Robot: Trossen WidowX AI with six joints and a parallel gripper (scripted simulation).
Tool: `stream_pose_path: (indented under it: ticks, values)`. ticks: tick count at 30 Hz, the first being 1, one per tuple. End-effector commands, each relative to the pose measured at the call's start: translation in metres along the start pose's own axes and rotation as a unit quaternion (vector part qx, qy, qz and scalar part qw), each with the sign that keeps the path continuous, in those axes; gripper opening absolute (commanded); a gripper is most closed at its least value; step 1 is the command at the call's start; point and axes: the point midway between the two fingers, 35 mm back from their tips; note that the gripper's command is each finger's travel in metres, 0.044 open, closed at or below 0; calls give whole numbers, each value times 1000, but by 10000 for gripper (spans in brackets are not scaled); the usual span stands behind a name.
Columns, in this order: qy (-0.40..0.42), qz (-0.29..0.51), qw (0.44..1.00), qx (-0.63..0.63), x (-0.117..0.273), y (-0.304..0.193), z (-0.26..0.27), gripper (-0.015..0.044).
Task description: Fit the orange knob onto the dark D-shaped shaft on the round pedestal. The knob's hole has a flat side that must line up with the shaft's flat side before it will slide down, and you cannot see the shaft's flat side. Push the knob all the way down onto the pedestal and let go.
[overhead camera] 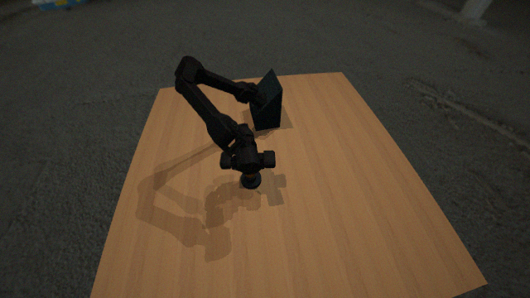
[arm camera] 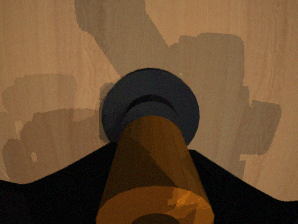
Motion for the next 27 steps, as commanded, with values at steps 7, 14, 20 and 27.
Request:
stream_pose_path:
  ticks: [7, 14, 20, 27]
  values:
    - [1, 0, 1000, 4, -2, 1, 0, 0]
    - [1, 0, 1000, 4, -1, 1, 0, 0]
    - [1, 0, 1000, -9, 2, 0, 0, 0]
    - [1, 0, 982, -187, 1, -1, 1, 0]
Point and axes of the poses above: the point midway between the two fingers, 35 mm back from their tips, its own x axis back along the fingers, its own z axis across the jaws, y = z × x, and after that the axes turned 13 degrees about x, right-handed
